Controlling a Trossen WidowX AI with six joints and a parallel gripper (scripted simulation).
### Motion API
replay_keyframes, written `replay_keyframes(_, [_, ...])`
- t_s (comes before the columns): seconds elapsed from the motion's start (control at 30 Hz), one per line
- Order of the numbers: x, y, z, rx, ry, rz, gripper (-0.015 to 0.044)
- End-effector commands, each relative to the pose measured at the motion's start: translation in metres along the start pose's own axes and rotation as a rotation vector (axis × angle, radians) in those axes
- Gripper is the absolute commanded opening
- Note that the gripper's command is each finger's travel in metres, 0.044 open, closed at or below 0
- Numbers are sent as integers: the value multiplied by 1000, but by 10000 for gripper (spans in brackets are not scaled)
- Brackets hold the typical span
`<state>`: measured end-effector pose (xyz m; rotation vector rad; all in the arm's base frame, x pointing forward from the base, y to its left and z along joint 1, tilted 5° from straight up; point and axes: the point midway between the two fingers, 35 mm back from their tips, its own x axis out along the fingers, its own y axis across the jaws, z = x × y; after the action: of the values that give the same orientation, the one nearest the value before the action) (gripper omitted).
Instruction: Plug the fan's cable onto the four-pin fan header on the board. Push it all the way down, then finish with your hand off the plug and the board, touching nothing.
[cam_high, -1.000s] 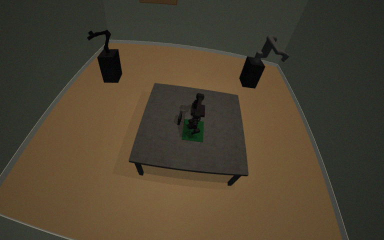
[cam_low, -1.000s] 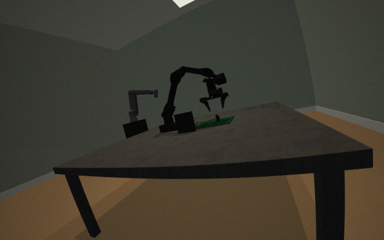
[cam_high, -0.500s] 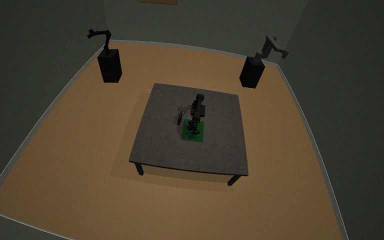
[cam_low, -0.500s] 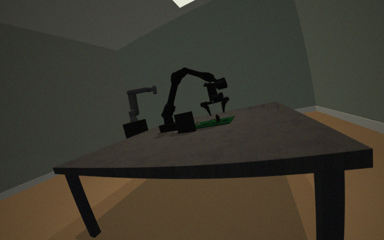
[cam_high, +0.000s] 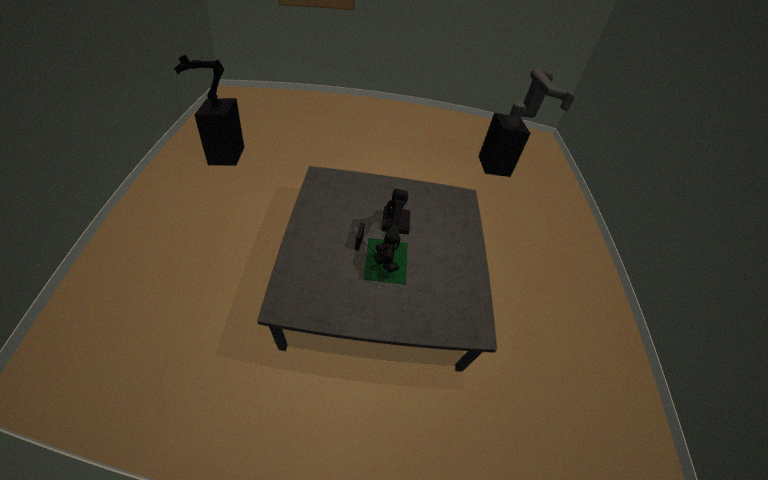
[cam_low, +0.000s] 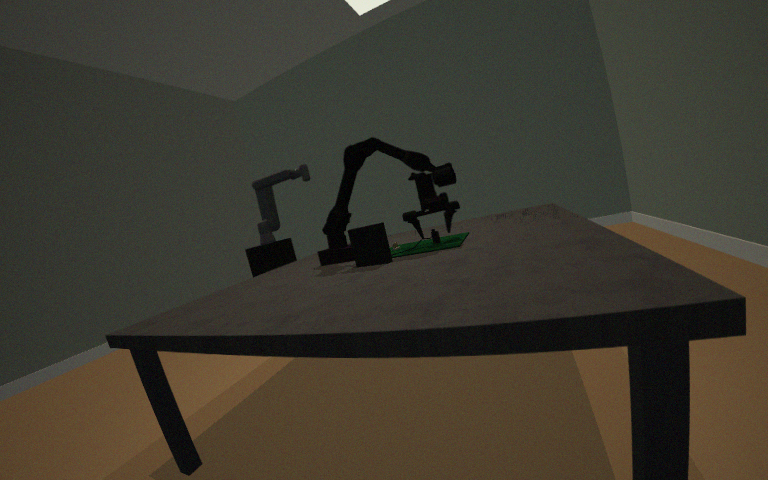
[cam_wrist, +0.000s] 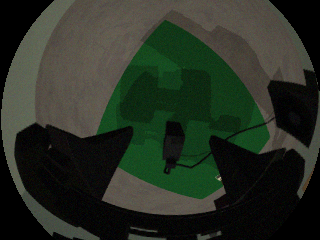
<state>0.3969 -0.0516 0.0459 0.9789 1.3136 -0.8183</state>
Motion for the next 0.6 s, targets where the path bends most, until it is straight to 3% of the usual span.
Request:
replay_keyframes(0.0, [7,0,-1,7,3,0,440])
replay_keyframes(0.23, [14,-1,-1,7,3,0,440])
replay_keyframes(0.57, [12,-1,-1,0,1,-2,177])
